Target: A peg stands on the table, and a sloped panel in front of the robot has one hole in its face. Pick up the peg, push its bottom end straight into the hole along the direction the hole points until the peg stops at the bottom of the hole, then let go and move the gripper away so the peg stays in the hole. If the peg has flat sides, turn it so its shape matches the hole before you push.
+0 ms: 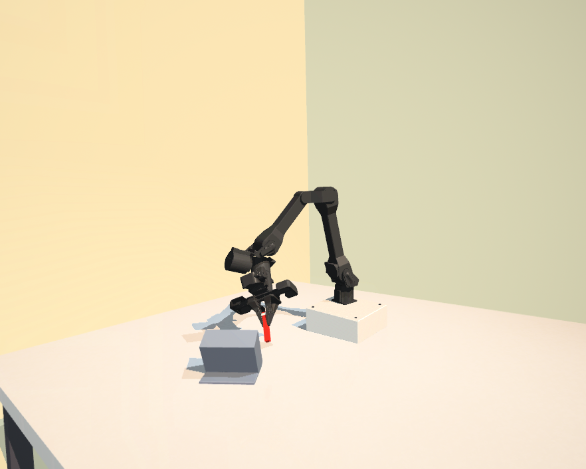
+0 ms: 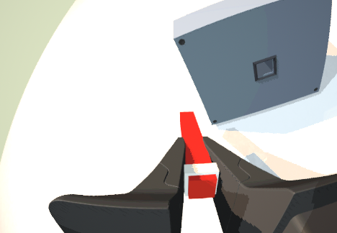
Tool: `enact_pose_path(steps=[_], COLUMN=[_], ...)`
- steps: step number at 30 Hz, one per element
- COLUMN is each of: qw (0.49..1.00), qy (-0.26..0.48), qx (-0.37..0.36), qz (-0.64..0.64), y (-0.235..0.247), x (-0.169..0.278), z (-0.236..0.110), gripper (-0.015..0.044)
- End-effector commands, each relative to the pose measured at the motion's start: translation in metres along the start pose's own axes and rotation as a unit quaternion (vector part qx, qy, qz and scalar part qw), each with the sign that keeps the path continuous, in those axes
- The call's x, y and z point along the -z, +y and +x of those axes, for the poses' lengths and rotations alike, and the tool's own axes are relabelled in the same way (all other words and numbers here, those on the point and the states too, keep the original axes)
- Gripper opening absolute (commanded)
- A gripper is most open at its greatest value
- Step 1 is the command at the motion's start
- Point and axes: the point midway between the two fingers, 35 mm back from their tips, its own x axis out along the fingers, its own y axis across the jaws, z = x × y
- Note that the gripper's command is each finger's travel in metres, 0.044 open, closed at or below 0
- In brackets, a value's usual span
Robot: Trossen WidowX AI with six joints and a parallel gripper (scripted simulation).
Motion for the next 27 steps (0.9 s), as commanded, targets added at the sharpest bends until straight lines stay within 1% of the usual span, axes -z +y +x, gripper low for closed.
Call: enact_pose_path(steps=[1, 27], qw=[1.000, 0.994], qy=[-0.014, -0.086], qx=[-0.002, 0.005], qz=[-0.010, -0.070], y=[-0.005, -0.031], x=[0.001, 0.007], z=[-0.003, -0.024], gripper=[0.0000, 0.0000])
